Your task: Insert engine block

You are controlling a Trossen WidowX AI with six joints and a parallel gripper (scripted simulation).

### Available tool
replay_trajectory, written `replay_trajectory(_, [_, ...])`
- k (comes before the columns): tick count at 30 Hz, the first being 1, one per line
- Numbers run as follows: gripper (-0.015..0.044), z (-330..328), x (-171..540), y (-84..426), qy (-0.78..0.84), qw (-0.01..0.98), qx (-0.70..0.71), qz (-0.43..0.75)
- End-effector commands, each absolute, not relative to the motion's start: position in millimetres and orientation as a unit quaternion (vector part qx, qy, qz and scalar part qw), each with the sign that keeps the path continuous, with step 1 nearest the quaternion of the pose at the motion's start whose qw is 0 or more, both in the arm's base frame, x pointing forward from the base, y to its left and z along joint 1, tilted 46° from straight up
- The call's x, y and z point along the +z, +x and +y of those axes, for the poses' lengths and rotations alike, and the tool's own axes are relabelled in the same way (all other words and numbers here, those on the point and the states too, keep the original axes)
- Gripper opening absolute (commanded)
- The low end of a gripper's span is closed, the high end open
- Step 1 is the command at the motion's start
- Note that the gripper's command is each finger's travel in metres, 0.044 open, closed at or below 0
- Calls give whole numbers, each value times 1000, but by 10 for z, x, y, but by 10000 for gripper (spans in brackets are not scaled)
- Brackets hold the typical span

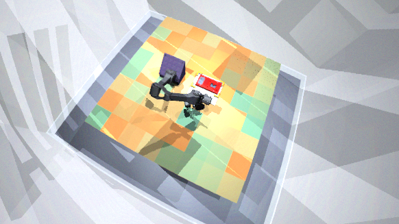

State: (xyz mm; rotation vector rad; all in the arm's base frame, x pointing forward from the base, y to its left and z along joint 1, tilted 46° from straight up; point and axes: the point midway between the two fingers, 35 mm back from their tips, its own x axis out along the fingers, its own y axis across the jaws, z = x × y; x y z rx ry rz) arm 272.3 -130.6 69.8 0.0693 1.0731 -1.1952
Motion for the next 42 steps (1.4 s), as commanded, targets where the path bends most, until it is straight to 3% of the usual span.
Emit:
replay_trajectory(1, [387, -1328, 682, 2716, 27, 694, -535, 481])
replay_trajectory(7, [230, -1328, 682, 2716, 27, 694, -535, 481])
replay_trajectory(15, [177, -1328, 682, 2716, 27, 694, -535, 481])
replay_trajectory(22, [0, -1223, 758, 2760, 29, 694, -533, 483])
replay_trajectory(42, [0, -743, 1141, 2861, 32, 694, -530, 486])
